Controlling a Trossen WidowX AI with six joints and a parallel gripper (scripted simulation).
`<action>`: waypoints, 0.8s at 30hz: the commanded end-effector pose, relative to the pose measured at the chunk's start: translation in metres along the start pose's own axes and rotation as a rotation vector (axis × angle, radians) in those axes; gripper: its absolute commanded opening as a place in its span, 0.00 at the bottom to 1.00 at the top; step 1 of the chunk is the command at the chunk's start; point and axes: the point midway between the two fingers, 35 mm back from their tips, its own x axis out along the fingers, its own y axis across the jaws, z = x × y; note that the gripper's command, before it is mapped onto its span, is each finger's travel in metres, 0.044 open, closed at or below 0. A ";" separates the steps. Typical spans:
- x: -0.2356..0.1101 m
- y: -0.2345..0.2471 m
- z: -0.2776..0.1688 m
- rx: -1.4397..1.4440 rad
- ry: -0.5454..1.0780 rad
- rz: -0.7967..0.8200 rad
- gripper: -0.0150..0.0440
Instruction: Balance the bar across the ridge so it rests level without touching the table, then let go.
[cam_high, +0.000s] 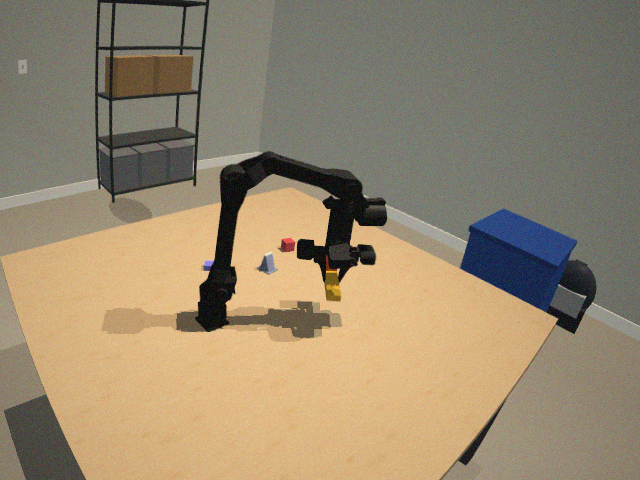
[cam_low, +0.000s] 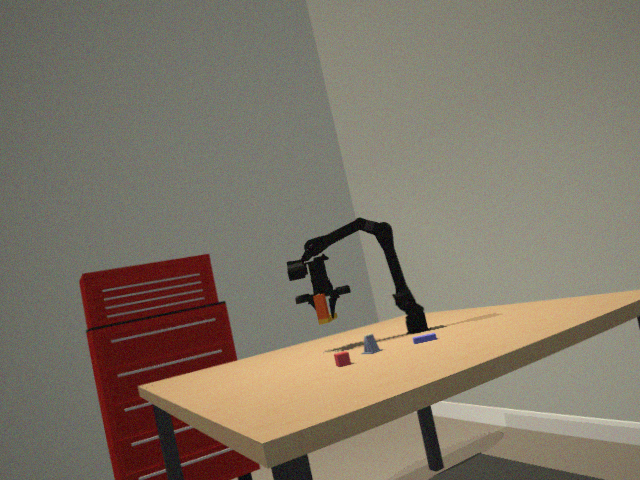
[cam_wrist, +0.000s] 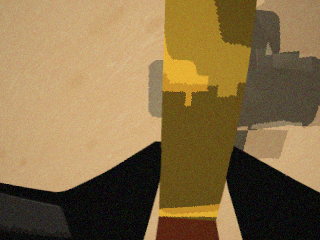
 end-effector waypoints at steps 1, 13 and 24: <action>0.000 -0.006 -0.018 -0.061 0.000 -0.001 0.25; -0.001 -0.024 -0.062 -0.224 0.005 -0.002 0.25; -0.001 -0.046 -0.100 -0.378 0.009 -0.003 0.25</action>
